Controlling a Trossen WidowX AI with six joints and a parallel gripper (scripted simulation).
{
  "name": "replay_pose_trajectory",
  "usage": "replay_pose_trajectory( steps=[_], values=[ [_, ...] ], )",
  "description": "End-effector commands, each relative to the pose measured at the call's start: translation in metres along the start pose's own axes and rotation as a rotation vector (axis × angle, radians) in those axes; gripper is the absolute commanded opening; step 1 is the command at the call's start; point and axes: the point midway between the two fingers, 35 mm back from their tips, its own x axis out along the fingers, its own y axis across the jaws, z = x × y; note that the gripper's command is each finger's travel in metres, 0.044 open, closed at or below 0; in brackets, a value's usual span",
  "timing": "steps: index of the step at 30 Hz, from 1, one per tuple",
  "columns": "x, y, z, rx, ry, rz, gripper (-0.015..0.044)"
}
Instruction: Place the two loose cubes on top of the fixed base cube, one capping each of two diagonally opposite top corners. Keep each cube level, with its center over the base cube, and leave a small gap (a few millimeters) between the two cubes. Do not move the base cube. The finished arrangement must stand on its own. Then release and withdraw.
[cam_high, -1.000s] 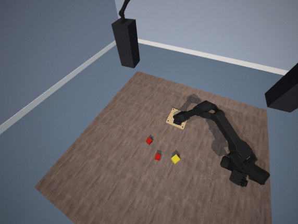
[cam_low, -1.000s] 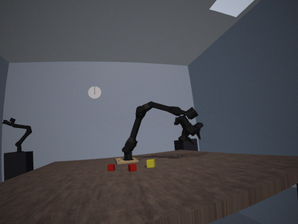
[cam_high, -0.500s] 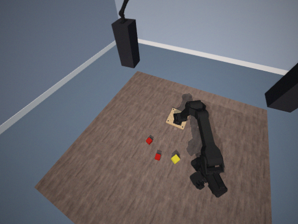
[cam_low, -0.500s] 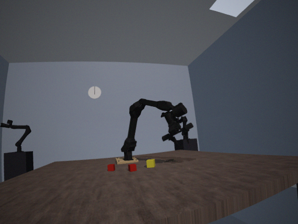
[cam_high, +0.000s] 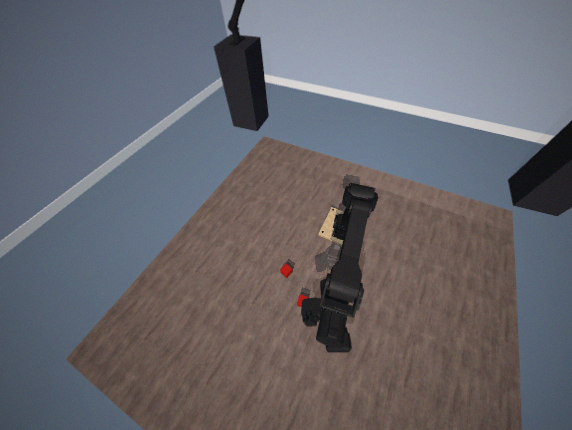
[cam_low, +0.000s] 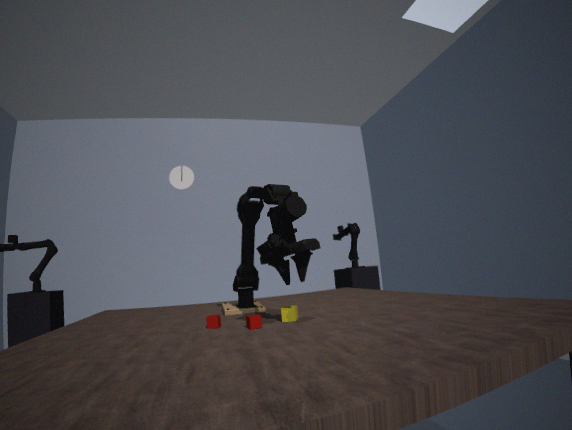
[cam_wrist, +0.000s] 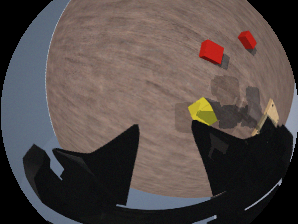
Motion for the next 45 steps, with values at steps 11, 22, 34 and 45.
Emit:
replay_pose_trajectory(
  steps=[11,22,34,45],
  values=[
    [-0.03,-0.078,0.08,0.312,-0.087,-0.126,0.0265],
    [0.03,-0.086,0.084,0.312,-0.086,-0.125,0.0265],
    [0.046,-0.088,0.085,0.312,-0.086,-0.125,0.0265],
    [0.063,-0.09,0.087,0.312,-0.086,-0.126,0.0265]
  ],
)
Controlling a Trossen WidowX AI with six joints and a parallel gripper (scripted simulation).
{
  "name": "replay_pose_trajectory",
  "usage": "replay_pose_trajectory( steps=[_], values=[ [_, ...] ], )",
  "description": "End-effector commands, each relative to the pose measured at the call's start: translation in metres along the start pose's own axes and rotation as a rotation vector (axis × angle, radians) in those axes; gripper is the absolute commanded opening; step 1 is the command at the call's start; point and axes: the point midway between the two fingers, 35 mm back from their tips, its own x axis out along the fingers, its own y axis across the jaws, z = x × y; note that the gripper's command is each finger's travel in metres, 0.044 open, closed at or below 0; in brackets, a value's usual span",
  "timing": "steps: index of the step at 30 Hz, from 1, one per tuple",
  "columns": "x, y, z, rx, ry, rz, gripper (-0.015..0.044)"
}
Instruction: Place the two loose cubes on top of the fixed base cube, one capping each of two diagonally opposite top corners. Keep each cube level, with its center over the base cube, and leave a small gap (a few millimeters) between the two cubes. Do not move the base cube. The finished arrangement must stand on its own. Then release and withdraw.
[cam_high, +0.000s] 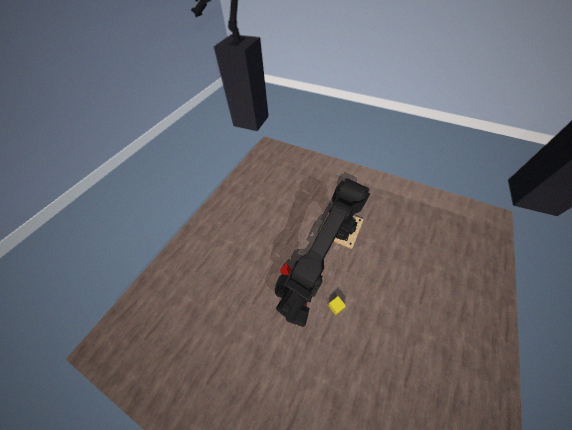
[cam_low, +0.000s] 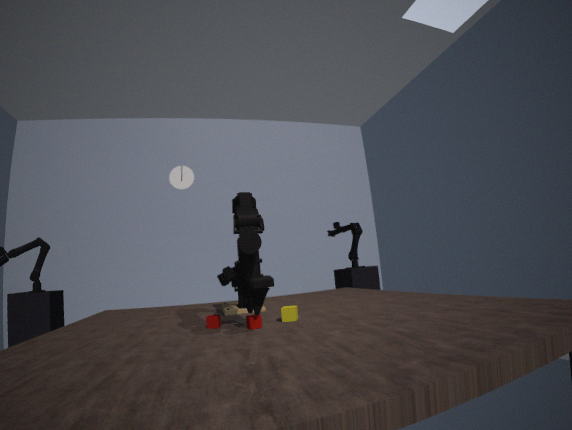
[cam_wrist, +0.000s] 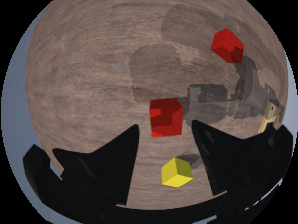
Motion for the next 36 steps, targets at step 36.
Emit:
replay_pose_trajectory(
  steps=[36],
  values=[
    [-0.022,0.004,0.002,0.004,-0.003,-0.006,0.0105]
  ],
)
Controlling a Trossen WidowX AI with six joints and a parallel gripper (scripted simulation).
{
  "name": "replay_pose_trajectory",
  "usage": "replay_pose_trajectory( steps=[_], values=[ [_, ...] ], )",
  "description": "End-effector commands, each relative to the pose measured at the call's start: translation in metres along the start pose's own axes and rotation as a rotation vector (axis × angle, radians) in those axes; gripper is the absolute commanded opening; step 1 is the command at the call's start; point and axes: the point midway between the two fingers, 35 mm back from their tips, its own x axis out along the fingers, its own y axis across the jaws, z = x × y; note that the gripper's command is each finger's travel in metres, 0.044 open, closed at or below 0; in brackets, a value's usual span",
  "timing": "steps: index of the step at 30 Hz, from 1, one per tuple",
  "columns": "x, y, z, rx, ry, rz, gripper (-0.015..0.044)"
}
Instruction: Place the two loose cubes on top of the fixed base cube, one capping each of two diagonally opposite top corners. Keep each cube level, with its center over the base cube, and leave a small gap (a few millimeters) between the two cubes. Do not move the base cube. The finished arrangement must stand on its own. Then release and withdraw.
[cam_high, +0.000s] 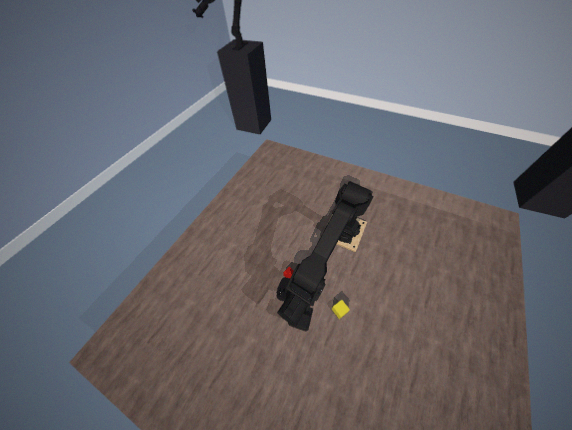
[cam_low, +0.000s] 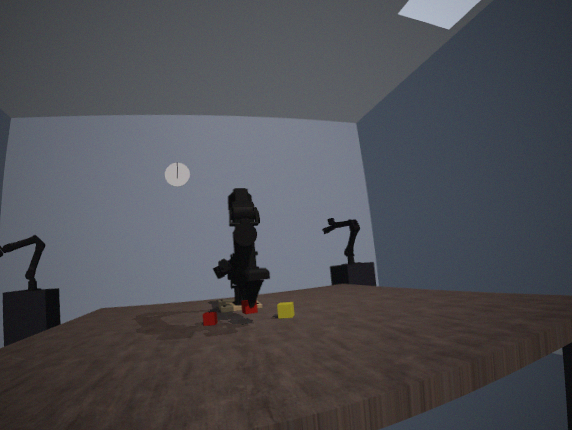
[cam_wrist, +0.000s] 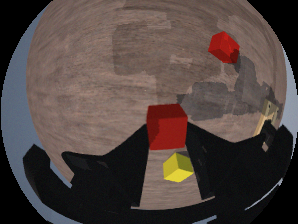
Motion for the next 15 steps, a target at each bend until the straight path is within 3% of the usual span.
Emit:
replay_pose_trajectory(
  steps=[1,15],
  values=[
    [-0.014,0.001,0.001,-0.001,-0.004,0.002,0.0105],
    [-0.058,-0.002,0.0,-0.001,-0.004,0.002,0.0105]
  ],
)
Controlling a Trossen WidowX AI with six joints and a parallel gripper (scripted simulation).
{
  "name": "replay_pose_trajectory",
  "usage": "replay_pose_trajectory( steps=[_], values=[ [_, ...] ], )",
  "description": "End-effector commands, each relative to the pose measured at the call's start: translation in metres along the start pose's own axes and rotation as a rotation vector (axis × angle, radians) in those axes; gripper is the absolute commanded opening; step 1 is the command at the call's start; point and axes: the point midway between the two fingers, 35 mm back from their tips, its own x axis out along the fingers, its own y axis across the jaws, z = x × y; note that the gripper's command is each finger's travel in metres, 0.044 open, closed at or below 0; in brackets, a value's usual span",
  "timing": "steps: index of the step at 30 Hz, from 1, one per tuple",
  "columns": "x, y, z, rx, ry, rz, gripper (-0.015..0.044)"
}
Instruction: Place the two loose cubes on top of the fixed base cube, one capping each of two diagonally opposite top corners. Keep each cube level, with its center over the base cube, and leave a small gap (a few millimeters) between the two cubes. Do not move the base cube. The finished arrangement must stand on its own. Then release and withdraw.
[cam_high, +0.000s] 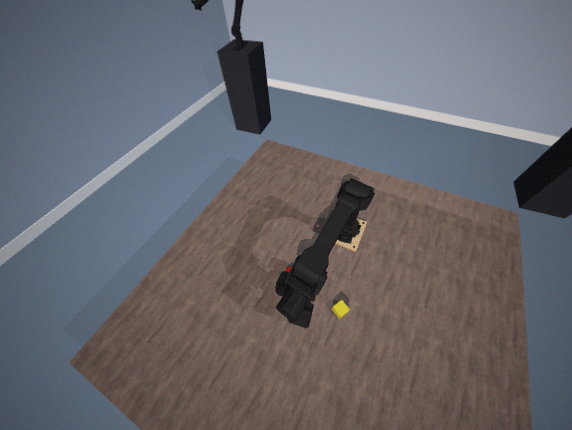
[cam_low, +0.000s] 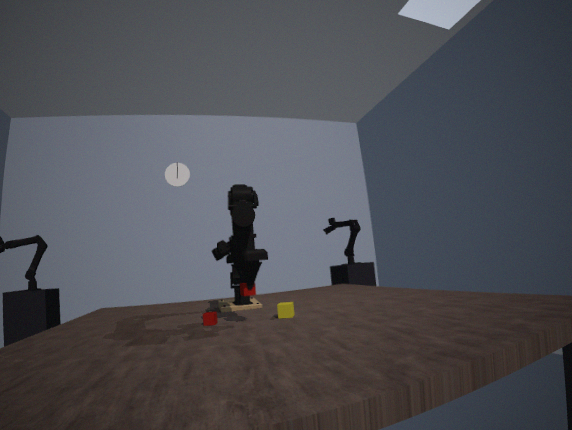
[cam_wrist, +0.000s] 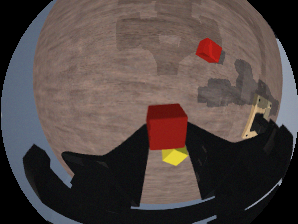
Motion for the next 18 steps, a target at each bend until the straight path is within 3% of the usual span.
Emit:
replay_pose_trajectory(
  steps=[1,7,18],
  values=[
    [-0.014,-0.002,0.0,-0.004,-0.004,0.002,0.0105],
    [-0.028,-0.004,-0.001,-0.004,-0.004,0.002,0.0105],
    [-0.02,-0.004,-0.031,-0.036,-0.002,0.001,0.0105]
  ],
)
